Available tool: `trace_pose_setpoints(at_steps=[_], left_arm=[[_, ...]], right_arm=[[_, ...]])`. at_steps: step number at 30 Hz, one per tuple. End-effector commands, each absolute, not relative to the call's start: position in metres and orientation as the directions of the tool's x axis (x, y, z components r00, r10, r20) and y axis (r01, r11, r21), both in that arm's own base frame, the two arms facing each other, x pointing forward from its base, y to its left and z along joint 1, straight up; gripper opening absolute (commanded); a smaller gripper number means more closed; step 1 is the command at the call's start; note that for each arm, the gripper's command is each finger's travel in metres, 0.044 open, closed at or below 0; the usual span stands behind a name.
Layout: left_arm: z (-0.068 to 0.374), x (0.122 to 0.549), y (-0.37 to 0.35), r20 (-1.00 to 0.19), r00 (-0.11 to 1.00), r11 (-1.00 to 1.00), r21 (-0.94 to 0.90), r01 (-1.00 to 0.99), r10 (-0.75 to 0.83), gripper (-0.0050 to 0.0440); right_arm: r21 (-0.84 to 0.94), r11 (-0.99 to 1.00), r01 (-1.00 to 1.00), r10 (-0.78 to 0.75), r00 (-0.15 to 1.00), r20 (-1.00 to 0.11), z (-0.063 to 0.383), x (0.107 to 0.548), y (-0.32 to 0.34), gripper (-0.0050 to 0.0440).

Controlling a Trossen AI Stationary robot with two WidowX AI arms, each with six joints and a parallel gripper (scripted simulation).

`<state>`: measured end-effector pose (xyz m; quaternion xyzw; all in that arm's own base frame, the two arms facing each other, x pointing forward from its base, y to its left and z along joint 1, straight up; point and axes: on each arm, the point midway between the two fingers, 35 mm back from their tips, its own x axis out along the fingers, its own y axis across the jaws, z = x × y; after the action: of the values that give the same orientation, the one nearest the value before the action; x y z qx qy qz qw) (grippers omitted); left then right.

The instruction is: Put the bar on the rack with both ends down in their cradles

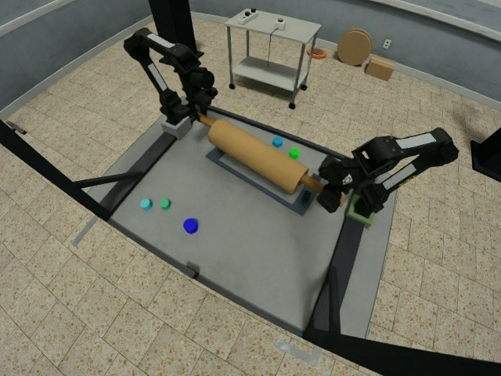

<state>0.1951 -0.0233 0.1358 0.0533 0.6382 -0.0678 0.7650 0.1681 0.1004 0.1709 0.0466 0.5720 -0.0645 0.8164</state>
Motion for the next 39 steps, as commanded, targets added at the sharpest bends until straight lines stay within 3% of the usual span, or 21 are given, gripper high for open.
trace_pose_setpoints(at_steps=[1, 39], left_arm=[[0.152, 0.201, -0.020, -0.973, 0.225, 0.985, -0.004, 0.170, -0.043, 0.0050], [0.149, 0.205, 0.002, -0.976, 0.219, 0.991, 0.010, 0.135, -0.020, 0.0050]], right_arm=[[0.055, 0.989, 0.138, 0.000, 0.372, -0.928, 0.186, 0.167, 0.097, 0.0050], [0.035, 0.993, 0.116, -0.011, 0.368, -0.930, 0.181, 0.161, 0.061, 0.0050]])
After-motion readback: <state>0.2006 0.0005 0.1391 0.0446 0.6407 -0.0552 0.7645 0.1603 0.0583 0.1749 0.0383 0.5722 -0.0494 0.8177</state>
